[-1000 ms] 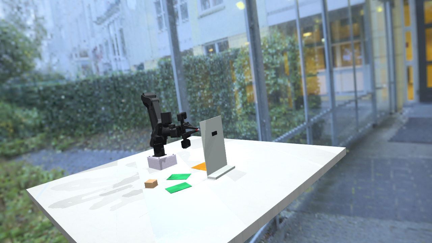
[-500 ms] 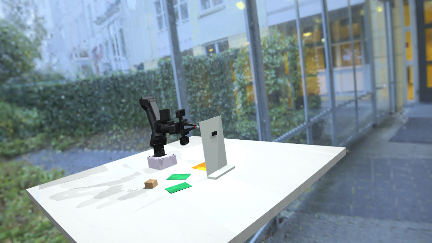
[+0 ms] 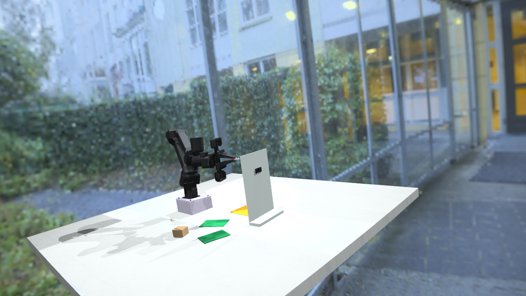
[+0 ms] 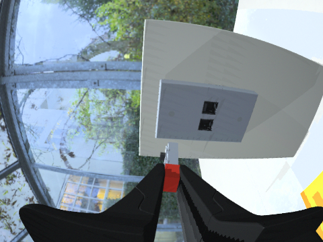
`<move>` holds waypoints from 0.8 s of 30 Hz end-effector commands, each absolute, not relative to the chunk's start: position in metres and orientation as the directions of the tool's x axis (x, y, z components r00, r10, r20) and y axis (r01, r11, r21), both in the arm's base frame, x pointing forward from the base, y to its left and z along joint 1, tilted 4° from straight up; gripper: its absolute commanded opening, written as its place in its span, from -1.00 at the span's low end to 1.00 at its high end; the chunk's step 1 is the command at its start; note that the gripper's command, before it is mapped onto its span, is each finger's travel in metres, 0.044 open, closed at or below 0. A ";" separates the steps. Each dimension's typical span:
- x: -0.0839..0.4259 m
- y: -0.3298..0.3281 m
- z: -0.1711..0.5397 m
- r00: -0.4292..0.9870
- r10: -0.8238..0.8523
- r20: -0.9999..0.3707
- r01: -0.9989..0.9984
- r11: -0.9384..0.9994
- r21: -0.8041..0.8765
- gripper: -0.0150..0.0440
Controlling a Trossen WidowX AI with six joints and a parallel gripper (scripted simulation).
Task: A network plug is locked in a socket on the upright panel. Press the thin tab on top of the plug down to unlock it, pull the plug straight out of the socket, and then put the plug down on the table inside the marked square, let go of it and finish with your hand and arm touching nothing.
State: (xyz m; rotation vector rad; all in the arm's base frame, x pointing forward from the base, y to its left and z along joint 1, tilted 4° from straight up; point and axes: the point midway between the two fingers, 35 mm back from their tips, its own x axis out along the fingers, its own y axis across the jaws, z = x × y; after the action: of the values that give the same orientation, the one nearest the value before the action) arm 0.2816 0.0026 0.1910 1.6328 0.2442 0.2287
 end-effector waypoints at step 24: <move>0.300 0.051 0.108 0.809 0.313 -0.498 0.528 -0.012 0.849 -0.49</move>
State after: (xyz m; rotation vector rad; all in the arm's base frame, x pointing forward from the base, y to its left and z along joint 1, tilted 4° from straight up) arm 0.2999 0.0446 0.1151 1.6449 0.6332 -0.1503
